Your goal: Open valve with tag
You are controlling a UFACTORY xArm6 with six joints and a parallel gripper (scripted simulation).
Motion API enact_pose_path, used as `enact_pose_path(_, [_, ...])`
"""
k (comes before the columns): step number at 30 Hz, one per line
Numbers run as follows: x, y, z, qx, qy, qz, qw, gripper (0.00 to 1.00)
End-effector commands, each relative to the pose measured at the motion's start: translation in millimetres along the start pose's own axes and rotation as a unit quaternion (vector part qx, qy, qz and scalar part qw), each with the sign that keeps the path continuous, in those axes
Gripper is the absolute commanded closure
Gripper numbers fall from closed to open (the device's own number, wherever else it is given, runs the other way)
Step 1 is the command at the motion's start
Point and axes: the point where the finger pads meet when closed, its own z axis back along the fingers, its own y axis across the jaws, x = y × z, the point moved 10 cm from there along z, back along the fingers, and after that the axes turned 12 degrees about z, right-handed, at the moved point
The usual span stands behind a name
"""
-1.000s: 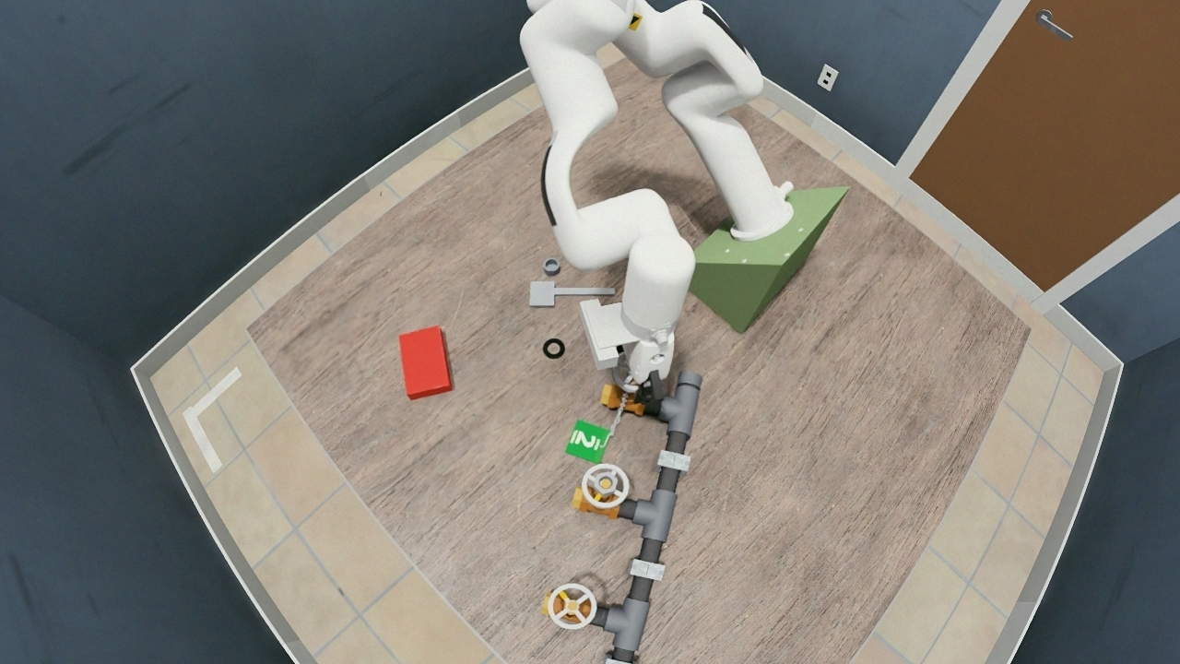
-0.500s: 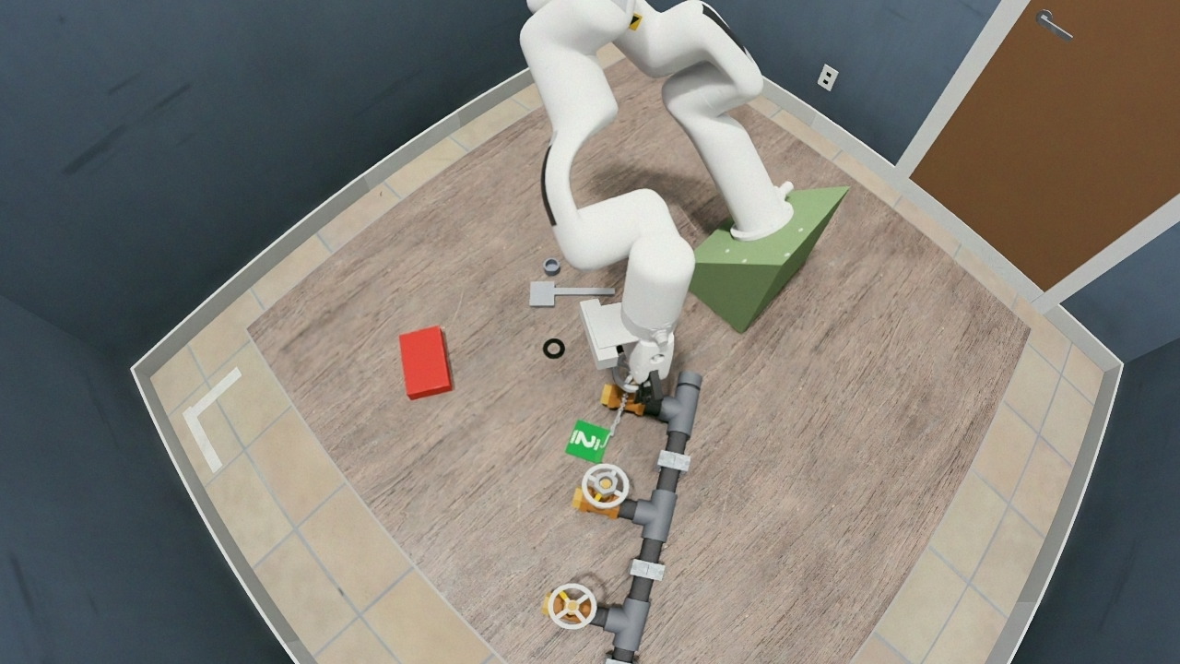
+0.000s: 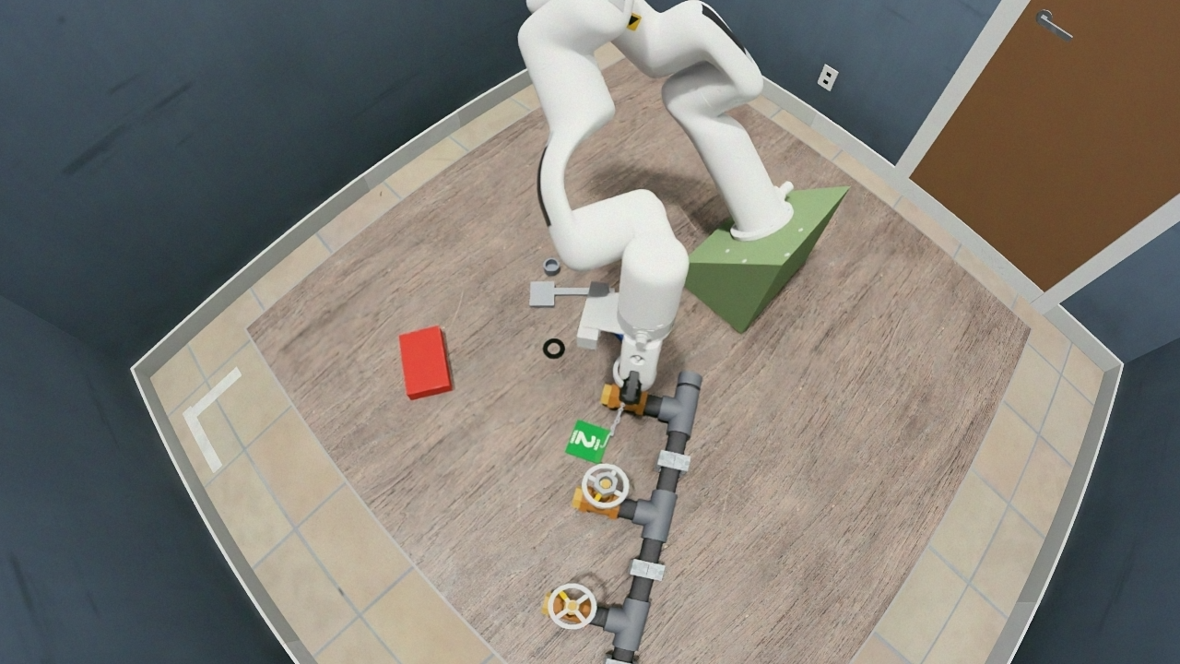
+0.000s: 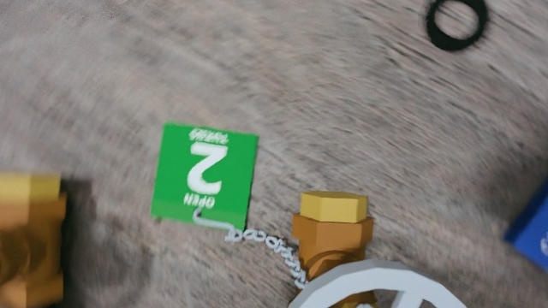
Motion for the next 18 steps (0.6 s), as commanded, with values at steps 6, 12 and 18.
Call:
enact_pose_path(6, [2.6, 0.3, 0.8, -0.009, 0.013, -0.226, 0.974, 0.0])
enact_pose_path(12, [2.6, 0.3, 0.8, -0.009, 0.013, -0.227, 0.974, 0.0])
enact_pose_path(18, [2.5, 0.3, 1.2, -0.009, 0.013, -0.227, 0.974, 0.0])
